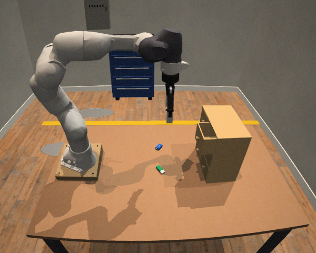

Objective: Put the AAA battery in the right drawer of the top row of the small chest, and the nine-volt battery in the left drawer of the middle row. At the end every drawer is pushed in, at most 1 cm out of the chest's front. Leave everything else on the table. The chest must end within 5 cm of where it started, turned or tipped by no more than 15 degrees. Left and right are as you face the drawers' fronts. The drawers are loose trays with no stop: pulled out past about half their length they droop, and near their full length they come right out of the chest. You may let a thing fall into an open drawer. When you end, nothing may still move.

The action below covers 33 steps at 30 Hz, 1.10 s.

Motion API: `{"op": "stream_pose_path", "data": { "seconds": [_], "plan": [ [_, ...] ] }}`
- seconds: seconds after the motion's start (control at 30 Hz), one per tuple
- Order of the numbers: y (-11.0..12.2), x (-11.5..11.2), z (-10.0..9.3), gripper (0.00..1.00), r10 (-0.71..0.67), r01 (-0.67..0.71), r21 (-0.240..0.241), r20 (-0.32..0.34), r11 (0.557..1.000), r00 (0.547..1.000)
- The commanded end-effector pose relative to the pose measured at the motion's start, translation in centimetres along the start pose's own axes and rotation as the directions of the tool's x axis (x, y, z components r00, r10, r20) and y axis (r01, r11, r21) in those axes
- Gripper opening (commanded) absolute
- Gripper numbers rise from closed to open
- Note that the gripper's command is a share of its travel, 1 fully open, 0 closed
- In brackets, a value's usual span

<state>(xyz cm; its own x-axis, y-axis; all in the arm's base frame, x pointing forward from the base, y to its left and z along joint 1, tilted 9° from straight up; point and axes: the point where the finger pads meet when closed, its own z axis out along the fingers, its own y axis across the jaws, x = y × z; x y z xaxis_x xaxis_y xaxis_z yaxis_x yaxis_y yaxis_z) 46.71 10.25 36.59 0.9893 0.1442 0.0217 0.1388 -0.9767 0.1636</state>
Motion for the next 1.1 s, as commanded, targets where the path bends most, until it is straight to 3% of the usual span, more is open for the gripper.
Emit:
{"op": "stream_pose_path", "data": {
  "seconds": [0.0,1.07],
  "plan": [
    [-0.12,-0.32,0.05,1.0,-0.074,0.074,0.004,0.012,0.997,0.997],
    [-0.04,-0.29,0.11,1.0,-0.068,0.068,0.001,0.011,0.998,0.998]
  ]
}}
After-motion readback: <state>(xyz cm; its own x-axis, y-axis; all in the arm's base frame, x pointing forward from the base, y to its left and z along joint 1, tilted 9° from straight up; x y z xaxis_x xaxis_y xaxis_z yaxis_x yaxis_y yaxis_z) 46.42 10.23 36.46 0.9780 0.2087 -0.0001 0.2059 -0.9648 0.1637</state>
